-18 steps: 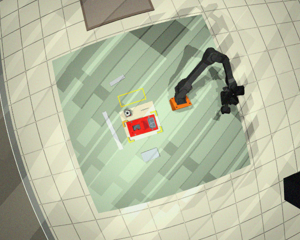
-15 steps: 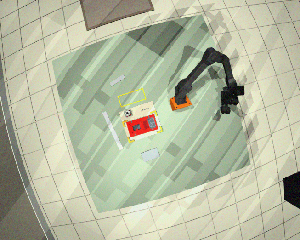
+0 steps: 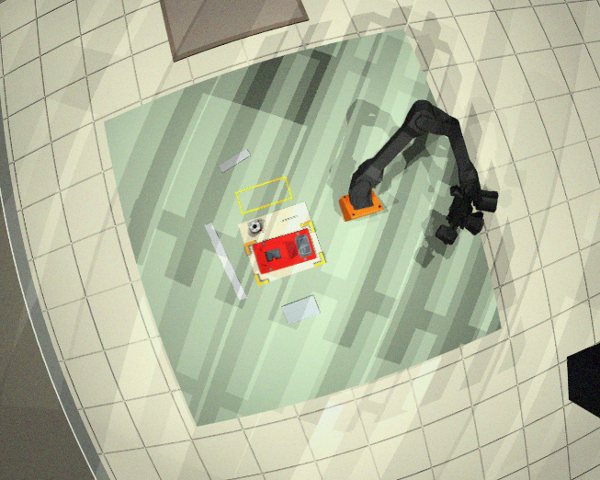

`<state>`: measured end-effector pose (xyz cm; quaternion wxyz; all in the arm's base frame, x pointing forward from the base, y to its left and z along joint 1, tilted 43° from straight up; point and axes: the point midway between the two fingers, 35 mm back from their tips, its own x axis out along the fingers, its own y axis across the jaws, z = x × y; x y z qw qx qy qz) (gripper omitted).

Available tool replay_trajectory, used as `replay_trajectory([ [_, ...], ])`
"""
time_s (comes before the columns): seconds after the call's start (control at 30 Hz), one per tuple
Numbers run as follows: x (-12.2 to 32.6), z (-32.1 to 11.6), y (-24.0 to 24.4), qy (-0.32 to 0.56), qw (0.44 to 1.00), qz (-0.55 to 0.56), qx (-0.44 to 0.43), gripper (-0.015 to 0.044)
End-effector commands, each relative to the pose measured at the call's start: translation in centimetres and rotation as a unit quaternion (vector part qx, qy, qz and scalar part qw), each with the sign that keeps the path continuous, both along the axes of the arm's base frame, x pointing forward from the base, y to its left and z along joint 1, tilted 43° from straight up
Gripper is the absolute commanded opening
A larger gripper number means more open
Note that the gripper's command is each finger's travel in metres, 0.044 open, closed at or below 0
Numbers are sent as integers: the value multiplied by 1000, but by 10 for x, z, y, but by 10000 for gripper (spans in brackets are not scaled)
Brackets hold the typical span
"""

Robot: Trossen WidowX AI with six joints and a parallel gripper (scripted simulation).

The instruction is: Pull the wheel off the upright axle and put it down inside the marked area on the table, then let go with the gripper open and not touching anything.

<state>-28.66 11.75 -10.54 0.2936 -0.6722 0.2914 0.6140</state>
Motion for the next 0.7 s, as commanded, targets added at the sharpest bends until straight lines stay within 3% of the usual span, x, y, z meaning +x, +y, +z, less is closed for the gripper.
replay_trajectory([
  [0.0, 21, 8, 48, -10, 994, -110, 25, 300],
  [0.37, 105, 24, 133, -58, 929, -360, 62, 300],
  [0.67, 176, 32, 169, -76, 851, -516, 57, 300],
])
